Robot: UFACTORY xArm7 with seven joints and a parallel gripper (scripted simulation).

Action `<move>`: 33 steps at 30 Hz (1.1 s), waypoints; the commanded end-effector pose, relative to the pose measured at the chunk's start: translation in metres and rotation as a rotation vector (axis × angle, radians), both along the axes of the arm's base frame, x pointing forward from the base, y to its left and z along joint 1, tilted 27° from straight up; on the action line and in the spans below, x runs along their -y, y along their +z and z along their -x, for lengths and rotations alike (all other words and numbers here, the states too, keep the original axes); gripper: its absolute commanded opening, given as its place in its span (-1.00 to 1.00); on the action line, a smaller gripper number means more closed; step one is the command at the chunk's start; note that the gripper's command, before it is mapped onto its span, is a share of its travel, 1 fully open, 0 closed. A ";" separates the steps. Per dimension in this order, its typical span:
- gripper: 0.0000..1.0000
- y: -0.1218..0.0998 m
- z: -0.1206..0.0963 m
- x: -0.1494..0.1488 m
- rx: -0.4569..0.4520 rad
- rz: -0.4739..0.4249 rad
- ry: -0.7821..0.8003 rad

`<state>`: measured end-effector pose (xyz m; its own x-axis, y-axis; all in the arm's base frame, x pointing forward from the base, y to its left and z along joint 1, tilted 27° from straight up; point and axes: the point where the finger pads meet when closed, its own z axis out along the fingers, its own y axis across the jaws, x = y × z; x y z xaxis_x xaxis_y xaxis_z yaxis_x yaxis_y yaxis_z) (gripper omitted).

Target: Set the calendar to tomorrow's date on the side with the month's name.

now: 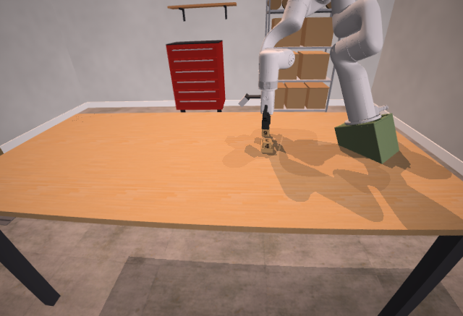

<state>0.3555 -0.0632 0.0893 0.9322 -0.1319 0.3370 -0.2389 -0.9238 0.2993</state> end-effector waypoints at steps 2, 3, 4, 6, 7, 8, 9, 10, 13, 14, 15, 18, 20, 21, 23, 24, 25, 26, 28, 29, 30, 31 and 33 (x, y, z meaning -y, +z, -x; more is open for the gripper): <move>-0.01 0.001 -0.001 -0.001 0.002 0.000 0.001; -0.01 0.001 -0.001 -0.001 0.002 0.000 0.001; -0.01 0.001 -0.001 -0.001 0.002 0.000 0.001; -0.01 0.001 -0.001 -0.001 0.002 0.000 0.001; -0.01 0.001 -0.001 -0.001 0.002 0.000 0.001; -0.01 0.001 -0.001 -0.001 0.002 0.000 0.001; -0.01 0.001 -0.001 -0.001 0.002 0.000 0.001; -0.01 0.001 -0.001 -0.001 0.002 0.000 0.001; -0.01 0.001 -0.001 -0.001 0.002 0.000 0.001; -0.01 0.001 -0.001 -0.001 0.002 0.000 0.001; -0.01 0.001 -0.001 -0.001 0.002 0.000 0.001; -0.01 0.001 -0.001 -0.001 0.002 0.000 0.001; -0.01 0.001 -0.001 -0.001 0.002 0.000 0.001; -0.01 0.001 -0.001 -0.001 0.002 0.000 0.001; -0.01 0.001 -0.001 -0.001 0.002 0.000 0.001; -0.01 0.001 -0.001 -0.001 0.002 0.000 0.001; -0.01 0.001 -0.001 -0.001 0.002 0.000 0.001; -0.01 0.002 0.000 -0.001 0.002 0.000 0.001; -0.01 0.002 0.000 -0.001 0.002 0.000 0.001; -0.01 0.003 0.000 -0.002 0.002 0.000 0.001; -0.01 0.005 0.000 -0.002 0.002 0.000 0.001; -0.01 0.007 0.001 -0.003 0.002 0.000 0.001; -0.01 0.012 0.002 -0.005 0.002 0.000 0.001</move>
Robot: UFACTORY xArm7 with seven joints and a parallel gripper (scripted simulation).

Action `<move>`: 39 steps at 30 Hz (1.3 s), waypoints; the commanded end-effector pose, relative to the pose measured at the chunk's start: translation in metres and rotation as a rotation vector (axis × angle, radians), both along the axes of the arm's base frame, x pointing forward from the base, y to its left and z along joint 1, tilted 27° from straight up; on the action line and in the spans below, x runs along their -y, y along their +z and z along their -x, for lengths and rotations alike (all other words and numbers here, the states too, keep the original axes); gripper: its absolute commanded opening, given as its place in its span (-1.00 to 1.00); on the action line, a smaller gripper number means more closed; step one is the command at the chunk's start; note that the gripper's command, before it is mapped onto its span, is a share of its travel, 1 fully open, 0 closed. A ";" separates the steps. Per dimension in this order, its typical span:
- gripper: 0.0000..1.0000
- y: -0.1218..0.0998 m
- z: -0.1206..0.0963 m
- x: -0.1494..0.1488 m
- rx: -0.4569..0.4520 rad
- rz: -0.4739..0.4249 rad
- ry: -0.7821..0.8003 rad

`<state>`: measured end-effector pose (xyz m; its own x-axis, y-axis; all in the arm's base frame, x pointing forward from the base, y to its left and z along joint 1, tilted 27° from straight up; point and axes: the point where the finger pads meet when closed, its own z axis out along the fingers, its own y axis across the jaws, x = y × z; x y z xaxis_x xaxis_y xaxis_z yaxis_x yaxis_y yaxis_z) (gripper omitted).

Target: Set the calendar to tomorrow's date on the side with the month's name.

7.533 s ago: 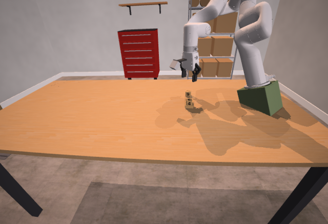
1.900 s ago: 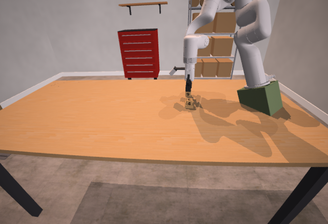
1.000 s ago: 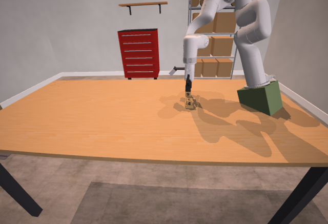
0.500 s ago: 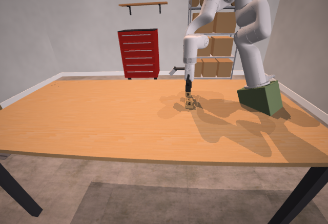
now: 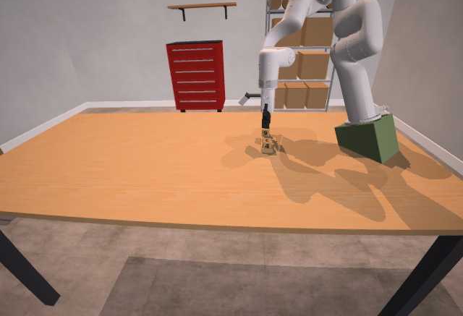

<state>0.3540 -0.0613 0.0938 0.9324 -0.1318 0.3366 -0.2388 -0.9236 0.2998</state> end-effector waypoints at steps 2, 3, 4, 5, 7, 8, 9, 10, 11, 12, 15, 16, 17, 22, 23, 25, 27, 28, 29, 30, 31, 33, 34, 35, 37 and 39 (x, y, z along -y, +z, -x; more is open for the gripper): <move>-0.01 0.013 0.003 -0.005 0.003 -0.001 0.001; -0.01 0.016 0.004 -0.007 0.003 -0.001 0.001; -0.01 0.020 0.005 -0.008 0.003 -0.001 0.001; -0.01 0.023 0.006 -0.009 0.003 -0.001 0.001; -0.01 0.029 0.008 -0.012 0.003 -0.001 0.001; -0.01 0.032 0.008 -0.013 0.003 -0.001 0.001; -0.01 0.034 0.009 -0.014 0.003 -0.001 0.001; -0.01 0.036 0.010 -0.014 0.003 -0.001 0.001; -0.01 0.036 0.010 -0.014 0.003 -0.001 0.001; -0.01 0.036 0.010 -0.014 0.003 -0.001 0.001; -0.01 0.038 0.011 -0.016 0.003 -0.001 0.001; -0.01 0.038 0.011 -0.016 0.003 -0.001 0.001; -0.01 0.039 0.011 -0.016 0.003 -0.001 0.001; -0.01 0.039 0.010 -0.014 0.031 0.011 0.006; -0.01 0.039 0.010 -0.013 0.047 0.017 0.010; -0.01 0.039 0.010 -0.012 0.087 0.030 0.019; -0.01 0.038 0.011 -0.012 0.131 0.042 0.033; -0.01 0.038 0.011 -0.012 0.131 0.042 0.033; -0.01 0.038 0.011 -0.012 0.131 0.042 0.033; -0.01 0.038 0.011 -0.013 0.152 0.046 0.041; -0.01 0.038 0.012 -0.013 0.171 0.050 0.048; -0.01 0.037 0.013 -0.015 0.201 0.054 0.062; -0.01 0.037 0.014 -0.015 0.211 0.055 0.067; -0.01 0.037 0.014 -0.016 0.218 0.056 0.070; -0.01 0.036 0.015 -0.016 0.224 0.057 0.073; -0.01 0.036 0.015 -0.016 0.225 0.057 0.073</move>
